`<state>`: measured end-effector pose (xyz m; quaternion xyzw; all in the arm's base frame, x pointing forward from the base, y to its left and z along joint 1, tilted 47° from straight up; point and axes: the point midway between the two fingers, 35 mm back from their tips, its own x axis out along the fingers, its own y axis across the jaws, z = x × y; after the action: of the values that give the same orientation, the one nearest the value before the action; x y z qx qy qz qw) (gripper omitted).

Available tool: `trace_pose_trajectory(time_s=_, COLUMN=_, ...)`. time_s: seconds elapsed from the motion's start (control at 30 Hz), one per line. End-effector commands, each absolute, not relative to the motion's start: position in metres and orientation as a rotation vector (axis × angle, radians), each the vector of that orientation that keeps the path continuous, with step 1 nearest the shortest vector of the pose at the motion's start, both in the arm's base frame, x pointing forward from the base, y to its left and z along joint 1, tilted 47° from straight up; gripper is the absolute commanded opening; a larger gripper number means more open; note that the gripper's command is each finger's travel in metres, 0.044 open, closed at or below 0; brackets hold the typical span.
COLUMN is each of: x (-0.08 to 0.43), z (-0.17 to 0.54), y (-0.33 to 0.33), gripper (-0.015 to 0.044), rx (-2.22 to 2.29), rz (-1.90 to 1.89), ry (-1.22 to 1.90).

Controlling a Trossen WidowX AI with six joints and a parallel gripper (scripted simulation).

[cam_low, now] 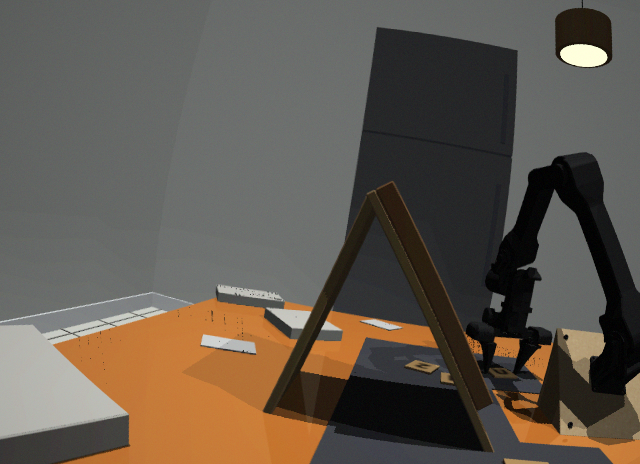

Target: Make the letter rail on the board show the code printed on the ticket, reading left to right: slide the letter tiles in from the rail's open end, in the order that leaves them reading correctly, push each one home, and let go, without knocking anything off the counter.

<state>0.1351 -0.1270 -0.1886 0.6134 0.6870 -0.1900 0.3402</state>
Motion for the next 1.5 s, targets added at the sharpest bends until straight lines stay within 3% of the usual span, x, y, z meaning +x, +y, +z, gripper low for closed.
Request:
trace_pose_trajectory(time_s=0.0, x=0.135, z=-0.189, y=-0.126, gripper=0.034, rx=1.602, rz=-0.499, ry=1.785)
trace_pose_trajectory(time_s=0.6, x=0.135, z=-0.189, y=-0.126, gripper=0.0233, rx=1.602, rz=-0.499, ry=1.785)
trace_pose_trajectory(time_s=0.9, x=0.135, z=-0.184, y=-0.131, gripper=0.0, rx=1.602, rz=-0.499, ry=1.785)
trace_pose_trajectory(time_s=1.47, x=0.135, z=-0.177, y=-0.136, gripper=0.0, rx=1.602, rz=-0.499, ry=1.785)
